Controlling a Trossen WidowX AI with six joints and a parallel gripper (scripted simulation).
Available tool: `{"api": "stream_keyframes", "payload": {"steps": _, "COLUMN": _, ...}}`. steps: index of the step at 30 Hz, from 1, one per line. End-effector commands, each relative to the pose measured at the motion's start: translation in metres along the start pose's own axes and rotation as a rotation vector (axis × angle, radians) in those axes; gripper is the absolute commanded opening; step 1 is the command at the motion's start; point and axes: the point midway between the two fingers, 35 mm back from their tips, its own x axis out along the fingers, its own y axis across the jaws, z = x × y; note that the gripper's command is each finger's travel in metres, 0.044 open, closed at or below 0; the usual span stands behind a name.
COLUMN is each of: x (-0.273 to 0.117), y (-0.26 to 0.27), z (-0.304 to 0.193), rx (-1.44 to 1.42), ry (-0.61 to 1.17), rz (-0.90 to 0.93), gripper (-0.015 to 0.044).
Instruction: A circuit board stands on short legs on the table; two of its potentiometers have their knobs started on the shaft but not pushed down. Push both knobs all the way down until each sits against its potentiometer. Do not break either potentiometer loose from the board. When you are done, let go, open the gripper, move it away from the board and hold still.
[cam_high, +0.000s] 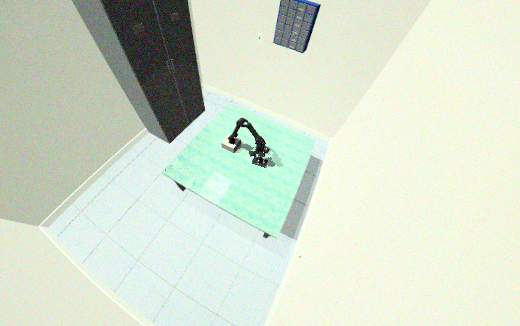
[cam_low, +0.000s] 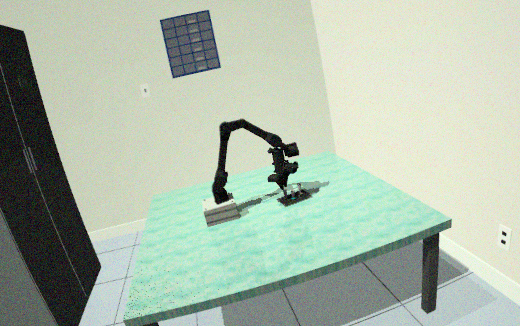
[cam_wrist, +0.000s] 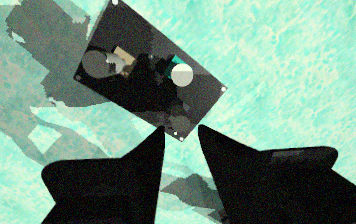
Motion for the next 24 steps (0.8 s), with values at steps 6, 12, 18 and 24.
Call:
{"api": "stream_keyframes", "payload": {"steps": 6, "x": -0.011, "y": -0.007, "z": 0.015, "rx": -0.052, "ry": -0.054, "rz": 0.056, "gripper": 0.0026}}
{"api": "stream_keyframes", "payload": {"steps": 12, "x": -0.013, "y": -0.007, "z": 0.018, "rx": -0.256, "ry": -0.056, "rz": 0.047, "gripper": 0.0000}}
{"api": "stream_keyframes", "payload": {"steps": 18, "x": -0.015, "y": -0.006, "z": 0.020, "rx": -0.463, "ry": -0.057, "rz": 0.038, "gripper": 0.0000}}
{"api": "stream_keyframes", "payload": {"steps": 24, "x": -0.017, "y": -0.005, "z": 0.022, "rx": -0.670, "ry": -0.057, "rz": 0.029, "gripper": 0.0000}}
